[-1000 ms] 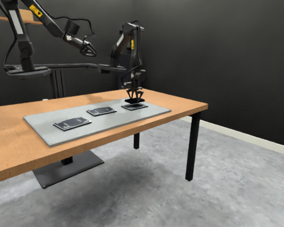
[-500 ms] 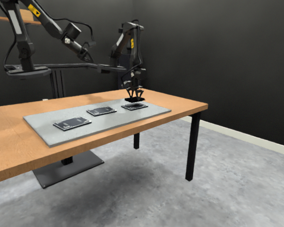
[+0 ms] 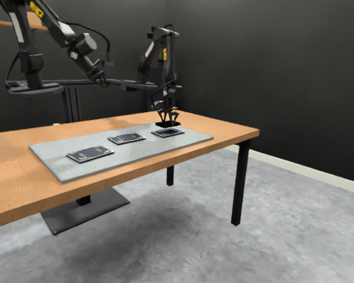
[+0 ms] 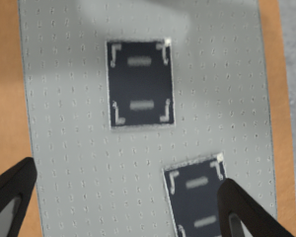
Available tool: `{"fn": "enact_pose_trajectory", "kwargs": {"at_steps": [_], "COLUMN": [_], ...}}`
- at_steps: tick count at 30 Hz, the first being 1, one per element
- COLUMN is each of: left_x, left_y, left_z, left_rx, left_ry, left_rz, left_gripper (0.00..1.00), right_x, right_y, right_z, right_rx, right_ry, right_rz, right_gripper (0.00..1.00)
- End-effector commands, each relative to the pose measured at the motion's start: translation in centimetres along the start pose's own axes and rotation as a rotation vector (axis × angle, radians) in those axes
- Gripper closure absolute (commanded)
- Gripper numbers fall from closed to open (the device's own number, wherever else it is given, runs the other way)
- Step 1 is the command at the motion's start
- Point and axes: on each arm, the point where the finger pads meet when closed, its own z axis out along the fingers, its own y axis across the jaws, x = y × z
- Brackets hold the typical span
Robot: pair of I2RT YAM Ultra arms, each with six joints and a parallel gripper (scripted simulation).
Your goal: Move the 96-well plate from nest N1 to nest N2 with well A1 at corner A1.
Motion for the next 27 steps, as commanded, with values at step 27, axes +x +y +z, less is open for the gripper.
{"fn": "enact_pose_trajectory", "kwargs": {"at_steps": [27], "left_x": [-19.6], "left_y": [-4.2], "left_z": [-0.2], "left_rx": [0.037], "left_ry": [0.016], "left_rz": [-0.040], "left_gripper": [0.22], "right_x": [7.5], "right_y": [-6.1], "right_z": [-13.4], "right_rx": [-0.245], "right_ry": [-0.396], "right_rz": [-0.027], "right_gripper": [0.00]}}
